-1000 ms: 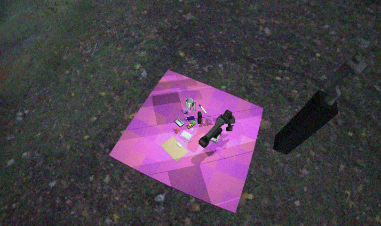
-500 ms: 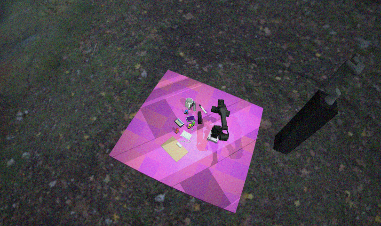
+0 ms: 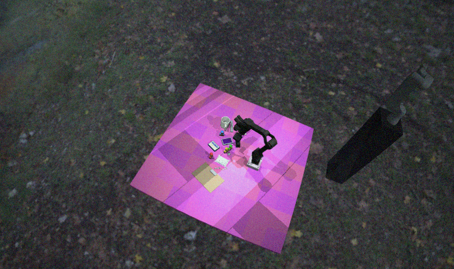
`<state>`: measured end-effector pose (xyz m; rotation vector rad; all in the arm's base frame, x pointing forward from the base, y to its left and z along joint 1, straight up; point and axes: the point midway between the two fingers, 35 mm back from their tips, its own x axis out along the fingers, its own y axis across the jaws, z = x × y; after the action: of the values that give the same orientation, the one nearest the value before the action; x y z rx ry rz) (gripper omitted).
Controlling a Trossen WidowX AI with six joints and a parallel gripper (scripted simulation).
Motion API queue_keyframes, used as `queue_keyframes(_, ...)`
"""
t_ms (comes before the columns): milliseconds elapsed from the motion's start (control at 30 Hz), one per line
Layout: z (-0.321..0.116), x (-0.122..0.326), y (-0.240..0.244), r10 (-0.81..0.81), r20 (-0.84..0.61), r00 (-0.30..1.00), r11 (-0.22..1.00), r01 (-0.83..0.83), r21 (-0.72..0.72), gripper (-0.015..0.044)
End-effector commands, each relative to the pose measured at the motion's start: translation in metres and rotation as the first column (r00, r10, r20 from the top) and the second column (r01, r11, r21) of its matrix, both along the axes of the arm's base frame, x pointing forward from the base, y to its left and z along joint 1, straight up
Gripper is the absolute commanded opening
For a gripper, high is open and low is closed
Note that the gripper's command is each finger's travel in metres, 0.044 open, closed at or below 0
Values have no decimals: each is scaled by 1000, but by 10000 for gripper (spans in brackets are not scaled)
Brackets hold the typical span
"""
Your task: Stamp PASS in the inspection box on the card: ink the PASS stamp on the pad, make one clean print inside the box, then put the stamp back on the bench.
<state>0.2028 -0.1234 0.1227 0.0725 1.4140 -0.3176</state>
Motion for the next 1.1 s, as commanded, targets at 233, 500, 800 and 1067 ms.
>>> queue_keyframes(233,-29,46,79,582,-106,806,810,-564,160,217)
queue_keyframes(500,-33,47,79,582,-106,806,810,-564,160,217)
queue_keyframes(800,-48,49,79,582,-106,806,810,-564,160,217)
queue_keyframes(1067,-61,50,79,582,-106,806,810,-564,160,217)
